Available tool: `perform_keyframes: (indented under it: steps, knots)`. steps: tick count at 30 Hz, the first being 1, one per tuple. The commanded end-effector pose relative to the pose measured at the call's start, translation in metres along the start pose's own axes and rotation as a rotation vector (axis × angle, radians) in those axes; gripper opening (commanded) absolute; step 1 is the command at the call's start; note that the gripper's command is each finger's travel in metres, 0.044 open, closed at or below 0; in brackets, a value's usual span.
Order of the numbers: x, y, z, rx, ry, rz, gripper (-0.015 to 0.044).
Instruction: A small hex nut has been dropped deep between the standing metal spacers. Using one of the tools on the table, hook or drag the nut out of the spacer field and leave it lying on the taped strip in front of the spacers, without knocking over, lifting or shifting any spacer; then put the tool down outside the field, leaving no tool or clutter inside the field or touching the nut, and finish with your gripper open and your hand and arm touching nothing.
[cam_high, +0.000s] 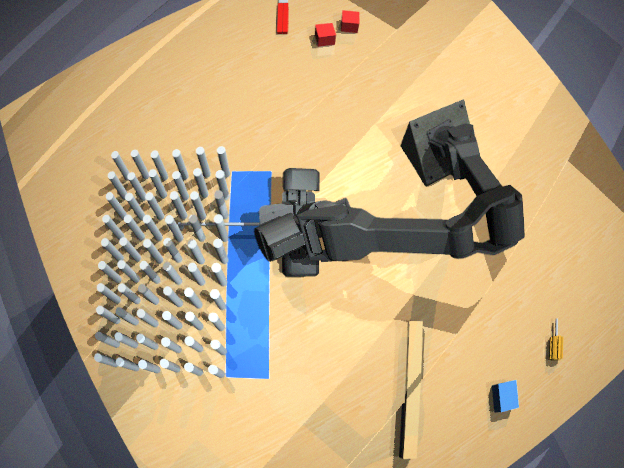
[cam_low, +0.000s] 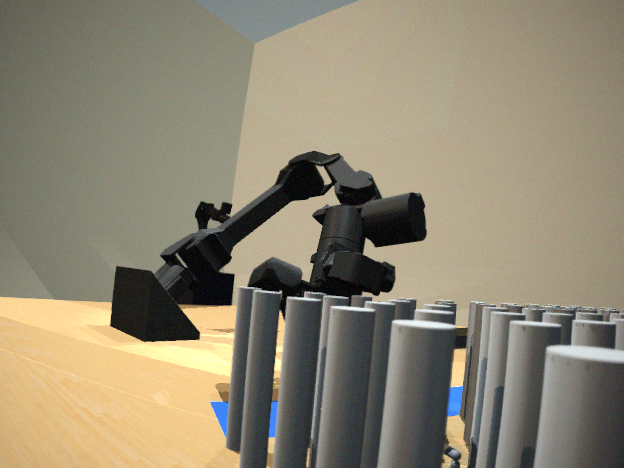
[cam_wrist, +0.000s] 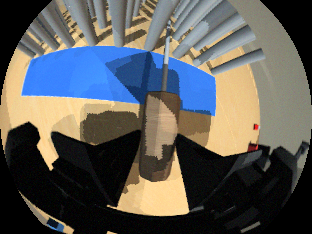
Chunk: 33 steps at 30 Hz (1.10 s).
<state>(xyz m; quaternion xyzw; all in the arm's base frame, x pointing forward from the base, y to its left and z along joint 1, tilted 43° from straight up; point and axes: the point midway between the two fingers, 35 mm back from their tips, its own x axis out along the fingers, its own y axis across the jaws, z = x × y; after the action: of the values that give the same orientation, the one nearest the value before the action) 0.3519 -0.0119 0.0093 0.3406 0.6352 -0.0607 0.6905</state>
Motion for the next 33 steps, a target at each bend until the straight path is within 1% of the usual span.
perform_keyframes:
  steps: [1,33]
  knots:
    - [-0.001,-0.001,-0.003,0.005,-0.003,-0.002,0.0]
    - [-0.007,-0.001,-0.023,0.006,-0.001,-0.002,0.0]
